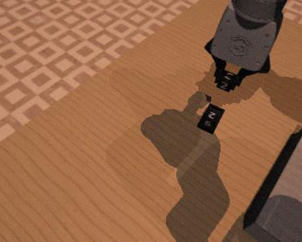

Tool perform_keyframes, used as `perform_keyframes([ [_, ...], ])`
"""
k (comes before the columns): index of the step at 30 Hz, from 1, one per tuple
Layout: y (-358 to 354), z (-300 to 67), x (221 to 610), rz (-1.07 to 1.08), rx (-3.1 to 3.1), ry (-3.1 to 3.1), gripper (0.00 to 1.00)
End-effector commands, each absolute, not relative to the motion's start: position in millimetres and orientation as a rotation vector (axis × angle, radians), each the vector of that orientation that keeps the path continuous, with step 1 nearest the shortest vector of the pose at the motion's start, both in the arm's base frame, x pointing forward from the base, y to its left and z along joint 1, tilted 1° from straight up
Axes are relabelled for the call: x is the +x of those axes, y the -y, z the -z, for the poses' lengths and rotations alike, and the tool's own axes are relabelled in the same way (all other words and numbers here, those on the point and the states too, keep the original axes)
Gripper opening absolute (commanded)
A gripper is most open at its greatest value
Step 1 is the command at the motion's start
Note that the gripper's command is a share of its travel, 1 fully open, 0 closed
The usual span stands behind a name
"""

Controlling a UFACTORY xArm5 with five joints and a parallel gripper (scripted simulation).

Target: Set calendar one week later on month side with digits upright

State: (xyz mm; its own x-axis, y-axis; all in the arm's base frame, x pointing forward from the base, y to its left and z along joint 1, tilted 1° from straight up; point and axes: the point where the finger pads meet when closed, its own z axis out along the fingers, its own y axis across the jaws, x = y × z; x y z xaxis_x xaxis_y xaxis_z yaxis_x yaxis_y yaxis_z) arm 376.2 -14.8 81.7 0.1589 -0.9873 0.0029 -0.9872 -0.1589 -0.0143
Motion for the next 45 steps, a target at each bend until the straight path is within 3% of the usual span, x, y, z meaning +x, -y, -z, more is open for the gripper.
perform_keyframes([
  [1, 14, -81, 376, 0.015, -2.373, -2.047, 0.27],
  [45, 5, -77, 467, 0.004, -0.53, -3.084, 0.27],
])
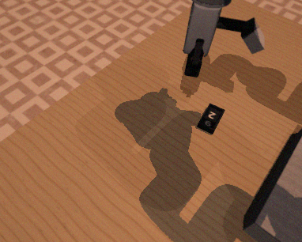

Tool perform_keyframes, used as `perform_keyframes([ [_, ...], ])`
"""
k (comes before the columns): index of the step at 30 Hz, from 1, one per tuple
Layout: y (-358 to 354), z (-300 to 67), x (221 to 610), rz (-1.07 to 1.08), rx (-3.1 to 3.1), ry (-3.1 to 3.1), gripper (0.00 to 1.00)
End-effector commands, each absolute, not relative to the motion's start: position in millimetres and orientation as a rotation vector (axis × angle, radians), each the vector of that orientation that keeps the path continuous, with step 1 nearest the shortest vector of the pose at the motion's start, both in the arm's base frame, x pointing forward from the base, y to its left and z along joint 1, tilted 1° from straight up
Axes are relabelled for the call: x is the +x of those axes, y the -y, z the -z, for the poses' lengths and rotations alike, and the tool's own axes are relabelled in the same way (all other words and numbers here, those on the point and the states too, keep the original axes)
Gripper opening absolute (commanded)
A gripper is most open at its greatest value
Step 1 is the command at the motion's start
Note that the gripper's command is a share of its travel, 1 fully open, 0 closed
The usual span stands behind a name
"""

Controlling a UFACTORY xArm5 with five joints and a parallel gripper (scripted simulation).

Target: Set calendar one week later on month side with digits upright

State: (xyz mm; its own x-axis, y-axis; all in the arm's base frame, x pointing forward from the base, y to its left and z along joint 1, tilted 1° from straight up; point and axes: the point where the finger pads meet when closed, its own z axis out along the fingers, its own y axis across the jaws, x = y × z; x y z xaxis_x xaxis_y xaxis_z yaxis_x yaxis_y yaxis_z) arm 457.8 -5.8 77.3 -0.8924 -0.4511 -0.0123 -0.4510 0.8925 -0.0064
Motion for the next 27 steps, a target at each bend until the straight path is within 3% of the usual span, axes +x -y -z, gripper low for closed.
perform_keyframes([
  [1, 4, -77, 470, 0.003, -0.459, -3.095, 0.27],
  [12, 2, -73, 487, 0.0, -0.019, -3.128, 0.27],
  [27, 2, -73, 488, 0.0, 0.004, -3.129, 0.27],
])
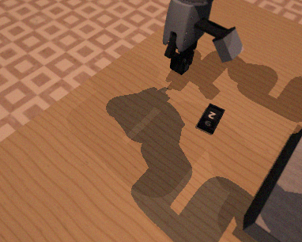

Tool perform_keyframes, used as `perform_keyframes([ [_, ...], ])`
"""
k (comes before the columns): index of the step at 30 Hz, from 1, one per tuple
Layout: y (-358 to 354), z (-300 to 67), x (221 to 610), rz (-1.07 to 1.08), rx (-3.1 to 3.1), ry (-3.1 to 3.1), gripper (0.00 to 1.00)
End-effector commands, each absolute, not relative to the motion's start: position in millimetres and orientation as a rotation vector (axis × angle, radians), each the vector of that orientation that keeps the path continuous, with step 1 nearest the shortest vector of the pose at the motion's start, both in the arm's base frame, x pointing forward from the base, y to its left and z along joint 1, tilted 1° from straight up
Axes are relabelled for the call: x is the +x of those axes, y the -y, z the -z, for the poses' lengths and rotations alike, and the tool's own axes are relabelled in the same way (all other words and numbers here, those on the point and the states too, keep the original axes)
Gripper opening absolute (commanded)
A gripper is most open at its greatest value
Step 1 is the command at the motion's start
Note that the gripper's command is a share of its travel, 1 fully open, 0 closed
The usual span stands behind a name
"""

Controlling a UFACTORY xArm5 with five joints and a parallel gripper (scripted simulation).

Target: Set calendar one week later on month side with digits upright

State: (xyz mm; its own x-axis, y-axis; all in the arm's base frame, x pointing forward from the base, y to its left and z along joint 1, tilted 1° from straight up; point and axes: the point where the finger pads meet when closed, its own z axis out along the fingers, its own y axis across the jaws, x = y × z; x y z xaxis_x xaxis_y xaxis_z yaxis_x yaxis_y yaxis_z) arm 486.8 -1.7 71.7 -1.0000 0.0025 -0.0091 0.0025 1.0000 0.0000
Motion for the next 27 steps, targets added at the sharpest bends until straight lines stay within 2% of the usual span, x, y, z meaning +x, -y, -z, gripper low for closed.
perform_keyframes([
  [1, 2, -73, 488, 0.0, 0.004, -3.129, 0.27],
  [12, 2, -60, 488, 0.0, 0.005, -3.13, 0.27],
  [27, 2, 7, 490, 0.0, 0.005, -3.13, 0.27],
])
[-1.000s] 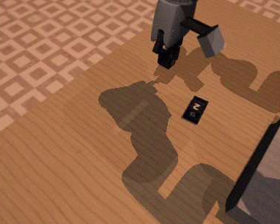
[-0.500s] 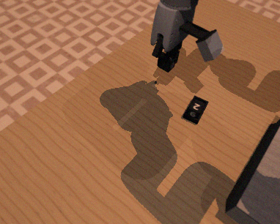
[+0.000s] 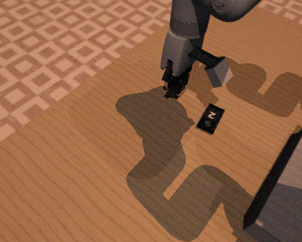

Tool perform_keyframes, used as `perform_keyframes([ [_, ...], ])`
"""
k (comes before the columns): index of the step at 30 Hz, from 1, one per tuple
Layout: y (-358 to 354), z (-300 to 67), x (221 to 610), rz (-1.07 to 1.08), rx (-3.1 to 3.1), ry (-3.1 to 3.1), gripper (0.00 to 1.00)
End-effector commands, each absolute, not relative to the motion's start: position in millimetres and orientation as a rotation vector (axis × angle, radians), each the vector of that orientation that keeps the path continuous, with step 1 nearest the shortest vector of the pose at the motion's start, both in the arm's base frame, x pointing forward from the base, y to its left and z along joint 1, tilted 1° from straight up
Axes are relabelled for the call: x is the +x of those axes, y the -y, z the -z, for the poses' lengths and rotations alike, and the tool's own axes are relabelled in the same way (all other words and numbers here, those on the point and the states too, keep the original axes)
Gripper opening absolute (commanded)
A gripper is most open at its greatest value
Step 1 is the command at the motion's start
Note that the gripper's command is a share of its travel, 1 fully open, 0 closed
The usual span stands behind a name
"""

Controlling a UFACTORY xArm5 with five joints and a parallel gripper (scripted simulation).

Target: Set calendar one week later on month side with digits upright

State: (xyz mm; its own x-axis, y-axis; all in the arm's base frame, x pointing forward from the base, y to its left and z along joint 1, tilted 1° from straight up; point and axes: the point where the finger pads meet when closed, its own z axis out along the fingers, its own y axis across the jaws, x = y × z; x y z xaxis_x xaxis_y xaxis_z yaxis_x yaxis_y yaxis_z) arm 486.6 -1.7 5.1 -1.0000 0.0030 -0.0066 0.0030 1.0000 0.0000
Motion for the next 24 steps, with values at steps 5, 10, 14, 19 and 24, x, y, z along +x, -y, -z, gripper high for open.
perform_keyframes([
  [5, 2, 15, 490, 0.0, 0.005, -3.13, 0.27],
  [10, 2, 22, 490, 0.0, 0.005, -3.13, 0.27],
  [14, 2, 22, 490, 0.0, 0.005, -3.13, 0.27],
  [19, 2, 22, 490, 0.0, 0.005, -3.13, 0.27],
  [24, 2, 22, 490, 0.0, 0.005, -3.13, 0.27],
])
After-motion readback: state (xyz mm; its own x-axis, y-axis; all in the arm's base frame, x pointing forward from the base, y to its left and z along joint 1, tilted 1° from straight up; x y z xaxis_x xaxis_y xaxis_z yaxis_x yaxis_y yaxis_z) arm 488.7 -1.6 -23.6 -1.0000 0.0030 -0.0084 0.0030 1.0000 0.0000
